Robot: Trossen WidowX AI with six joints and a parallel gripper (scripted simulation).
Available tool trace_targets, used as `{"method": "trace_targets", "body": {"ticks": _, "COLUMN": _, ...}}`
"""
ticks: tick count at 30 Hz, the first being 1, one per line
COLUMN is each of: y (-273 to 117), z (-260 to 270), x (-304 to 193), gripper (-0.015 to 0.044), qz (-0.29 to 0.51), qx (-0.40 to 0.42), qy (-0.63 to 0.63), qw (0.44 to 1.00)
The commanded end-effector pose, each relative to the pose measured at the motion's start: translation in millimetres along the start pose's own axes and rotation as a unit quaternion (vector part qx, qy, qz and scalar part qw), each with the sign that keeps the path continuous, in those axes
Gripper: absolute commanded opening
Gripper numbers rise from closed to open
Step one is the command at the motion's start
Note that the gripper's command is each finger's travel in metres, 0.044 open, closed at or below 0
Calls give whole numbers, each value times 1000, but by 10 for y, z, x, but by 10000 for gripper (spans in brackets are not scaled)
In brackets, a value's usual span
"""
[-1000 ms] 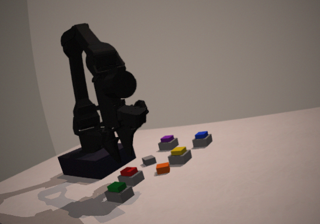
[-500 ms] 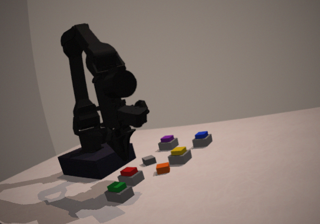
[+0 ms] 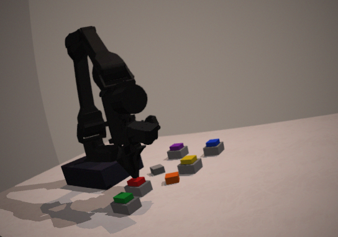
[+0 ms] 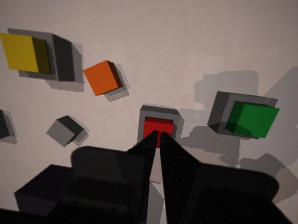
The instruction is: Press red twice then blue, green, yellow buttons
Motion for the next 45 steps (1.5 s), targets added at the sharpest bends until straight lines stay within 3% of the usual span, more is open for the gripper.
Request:
{"method": "trace_targets", "body": {"ticks": 1, "y": 86, "z": 3, "x": -34, "gripper": 20, "qz": 6, "qx": 0, "qy": 3, "qw": 1000}}
{"method": "trace_targets", "body": {"ticks": 25, "y": 125, "z": 4, "x": -37, "gripper": 20, "qz": 6, "qx": 0, "qy": 3, "qw": 1000}}
{"method": "trace_targets", "body": {"ticks": 30, "y": -211, "z": 4, "x": -31, "gripper": 20, "qz": 6, "qx": 0, "qy": 3, "qw": 1000}}
{"method": "trace_targets", "body": {"ticks": 45, "y": -41, "z": 2, "x": -28, "gripper": 20, "qz": 6, "qx": 0, "qy": 3, "qw": 1000}}
Point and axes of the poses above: the point midway between the two fingers, 35 mm back from their tips, its own y axis out along the fingers, its own z axis across the jaws, x = y × z, the point moved 6 cm from there along -y, back along the fingers, and after that the axes turned 14 degrees about y, right-handed, at the moved point
